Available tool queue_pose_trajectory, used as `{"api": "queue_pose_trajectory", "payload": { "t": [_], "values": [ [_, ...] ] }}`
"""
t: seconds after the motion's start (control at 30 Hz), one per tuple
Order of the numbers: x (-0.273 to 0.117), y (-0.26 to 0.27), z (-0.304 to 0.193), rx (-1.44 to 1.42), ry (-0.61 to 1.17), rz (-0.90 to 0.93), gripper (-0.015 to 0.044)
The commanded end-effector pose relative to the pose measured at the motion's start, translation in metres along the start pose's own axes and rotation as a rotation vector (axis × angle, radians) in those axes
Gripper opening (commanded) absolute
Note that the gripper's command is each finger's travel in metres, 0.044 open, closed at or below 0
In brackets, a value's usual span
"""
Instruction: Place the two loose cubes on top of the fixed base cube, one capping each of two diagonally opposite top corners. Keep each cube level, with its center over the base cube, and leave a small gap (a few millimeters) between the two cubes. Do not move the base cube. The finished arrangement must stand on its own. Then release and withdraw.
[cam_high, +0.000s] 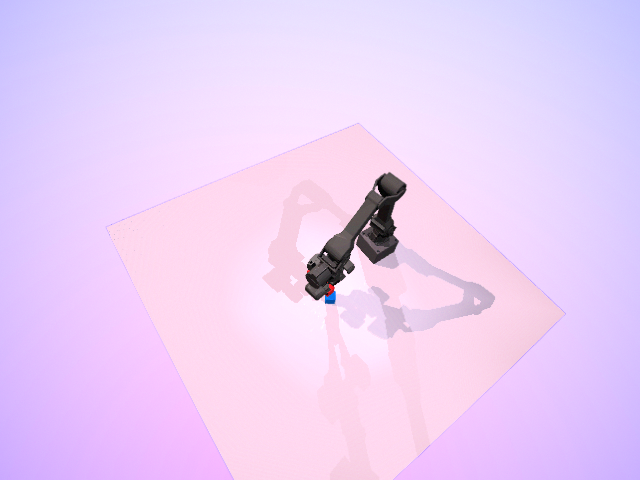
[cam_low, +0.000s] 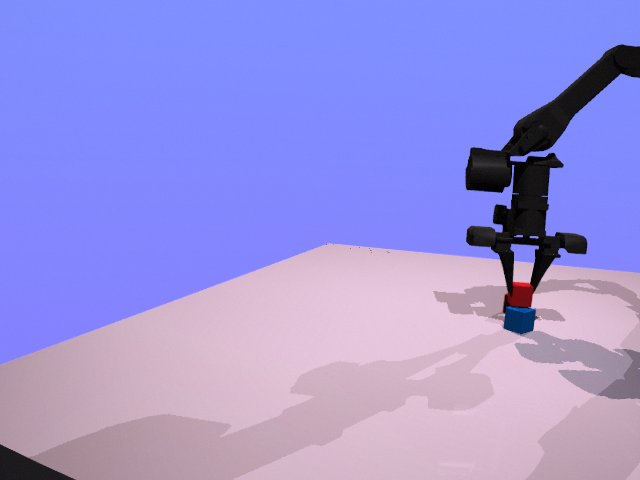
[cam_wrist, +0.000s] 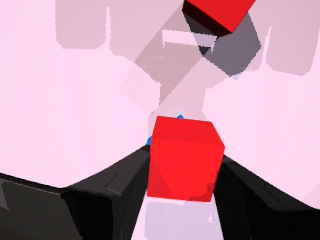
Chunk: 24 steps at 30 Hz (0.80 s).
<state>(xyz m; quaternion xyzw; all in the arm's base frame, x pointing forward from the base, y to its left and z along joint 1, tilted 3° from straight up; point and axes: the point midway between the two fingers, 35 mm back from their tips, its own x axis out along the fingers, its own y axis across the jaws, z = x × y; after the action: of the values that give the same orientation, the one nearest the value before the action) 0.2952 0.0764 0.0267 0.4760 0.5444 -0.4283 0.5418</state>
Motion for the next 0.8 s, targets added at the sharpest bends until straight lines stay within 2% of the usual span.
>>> {"api": "queue_pose_trajectory", "payload": {
  "t": [0.0,0.07,0.77],
  "values": [
    [0.001,0.0,0.0,0.006,-0.003,-0.001,0.0157],
    [0.001,0.0,0.0,0.006,-0.003,-0.001,0.0205],
    [-0.03,0.0,0.0,0.0,0.0,0.0,0.0205]
  ]
}}
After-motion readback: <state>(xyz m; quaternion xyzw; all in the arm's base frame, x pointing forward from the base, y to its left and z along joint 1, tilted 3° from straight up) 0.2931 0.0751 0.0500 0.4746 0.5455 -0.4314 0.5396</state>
